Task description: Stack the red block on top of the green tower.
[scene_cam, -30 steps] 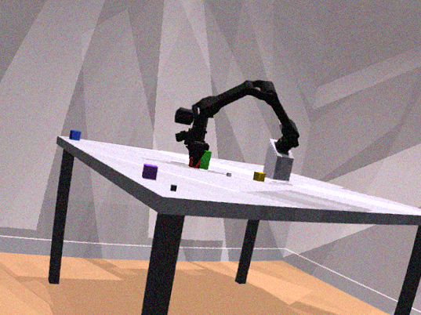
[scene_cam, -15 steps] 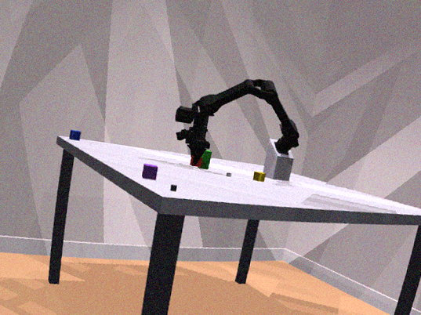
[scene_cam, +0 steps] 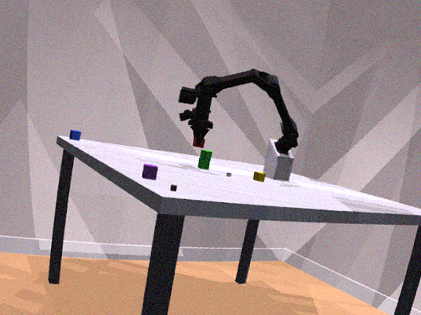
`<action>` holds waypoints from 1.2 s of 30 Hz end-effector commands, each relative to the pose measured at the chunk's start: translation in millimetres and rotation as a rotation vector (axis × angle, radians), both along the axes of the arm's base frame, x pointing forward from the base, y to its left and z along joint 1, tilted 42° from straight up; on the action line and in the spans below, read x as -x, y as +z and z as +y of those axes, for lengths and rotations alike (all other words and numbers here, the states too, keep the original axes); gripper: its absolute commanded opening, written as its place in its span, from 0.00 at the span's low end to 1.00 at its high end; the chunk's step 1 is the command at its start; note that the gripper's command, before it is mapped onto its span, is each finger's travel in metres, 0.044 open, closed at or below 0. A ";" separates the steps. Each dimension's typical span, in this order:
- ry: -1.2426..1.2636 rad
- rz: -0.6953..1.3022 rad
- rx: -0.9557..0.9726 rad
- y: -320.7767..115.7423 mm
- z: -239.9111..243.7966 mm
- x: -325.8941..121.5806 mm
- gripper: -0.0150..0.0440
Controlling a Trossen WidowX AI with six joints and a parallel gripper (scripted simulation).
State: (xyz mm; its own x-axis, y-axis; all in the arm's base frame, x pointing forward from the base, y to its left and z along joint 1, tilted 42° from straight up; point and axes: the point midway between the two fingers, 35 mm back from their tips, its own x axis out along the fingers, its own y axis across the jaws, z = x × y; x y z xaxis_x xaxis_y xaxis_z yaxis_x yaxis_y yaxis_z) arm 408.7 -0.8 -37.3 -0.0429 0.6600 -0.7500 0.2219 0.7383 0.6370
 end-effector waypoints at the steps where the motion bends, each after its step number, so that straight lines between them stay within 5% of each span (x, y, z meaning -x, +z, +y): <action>1: 0.003 -0.009 0.006 16.2 -14.2 -2.4 0.25; 36: 0.003 -0.006 0.007 13.6 -24.3 48.1 0.25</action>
State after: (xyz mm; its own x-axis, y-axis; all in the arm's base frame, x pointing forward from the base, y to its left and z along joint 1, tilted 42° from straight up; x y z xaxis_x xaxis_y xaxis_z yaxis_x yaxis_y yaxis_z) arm 360.8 -29.9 -16.6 -0.0334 0.6547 -0.7551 0.2151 0.7425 0.6343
